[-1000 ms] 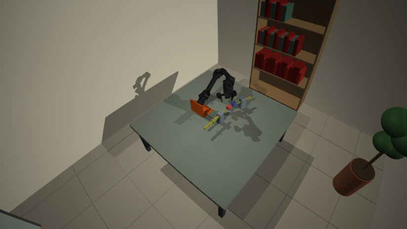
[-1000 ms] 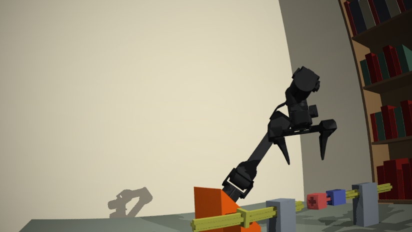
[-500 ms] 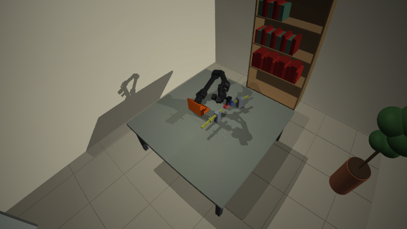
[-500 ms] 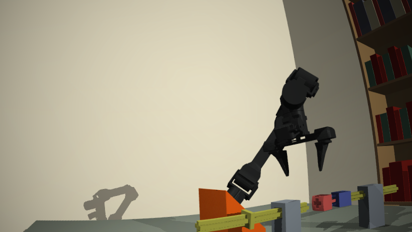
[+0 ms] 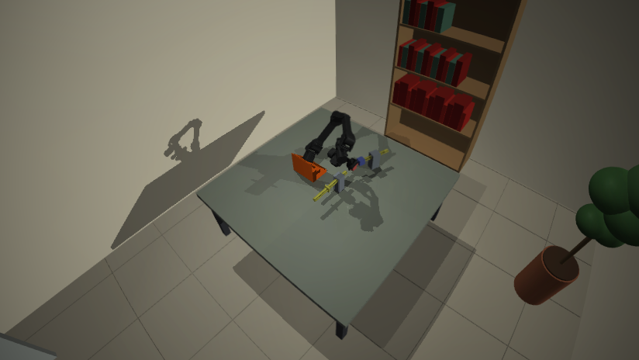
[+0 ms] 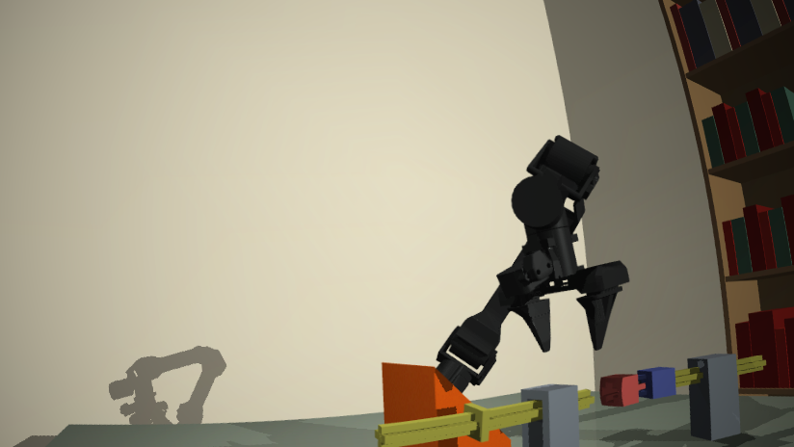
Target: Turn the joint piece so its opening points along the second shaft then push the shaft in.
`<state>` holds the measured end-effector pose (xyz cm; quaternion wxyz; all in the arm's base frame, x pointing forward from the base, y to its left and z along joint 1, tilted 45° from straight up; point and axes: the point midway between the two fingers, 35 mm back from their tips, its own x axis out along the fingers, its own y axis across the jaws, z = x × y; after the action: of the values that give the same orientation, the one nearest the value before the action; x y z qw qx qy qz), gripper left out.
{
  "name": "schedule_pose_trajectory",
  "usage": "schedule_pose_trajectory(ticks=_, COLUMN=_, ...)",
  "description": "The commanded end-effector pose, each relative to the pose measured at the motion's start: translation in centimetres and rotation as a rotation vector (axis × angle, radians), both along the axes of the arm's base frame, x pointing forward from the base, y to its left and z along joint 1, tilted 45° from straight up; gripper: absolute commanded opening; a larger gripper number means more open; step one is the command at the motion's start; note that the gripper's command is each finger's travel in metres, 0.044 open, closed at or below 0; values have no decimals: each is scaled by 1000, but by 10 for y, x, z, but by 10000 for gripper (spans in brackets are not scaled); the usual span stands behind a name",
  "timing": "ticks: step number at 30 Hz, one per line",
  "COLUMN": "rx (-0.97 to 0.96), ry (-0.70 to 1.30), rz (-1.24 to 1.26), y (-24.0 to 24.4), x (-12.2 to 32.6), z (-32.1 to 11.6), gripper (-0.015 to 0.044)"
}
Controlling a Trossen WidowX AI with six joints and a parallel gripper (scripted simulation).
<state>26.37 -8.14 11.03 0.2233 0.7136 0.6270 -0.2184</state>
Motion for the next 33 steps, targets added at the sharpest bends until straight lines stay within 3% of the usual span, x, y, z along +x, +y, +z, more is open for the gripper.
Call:
schedule_pose_trajectory(ticks=1, rx=11, ry=11, rz=-11, y=0, x=0, z=-1, gripper=440)
schedule_pose_trajectory(ticks=6, rx=-2, ry=-28, rz=17, y=-5, x=2, z=-6, gripper=440)
schedule_pose_trajectory(ticks=33, rx=-212, ry=-697, rz=597, y=-106, x=1, z=-95, gripper=440)
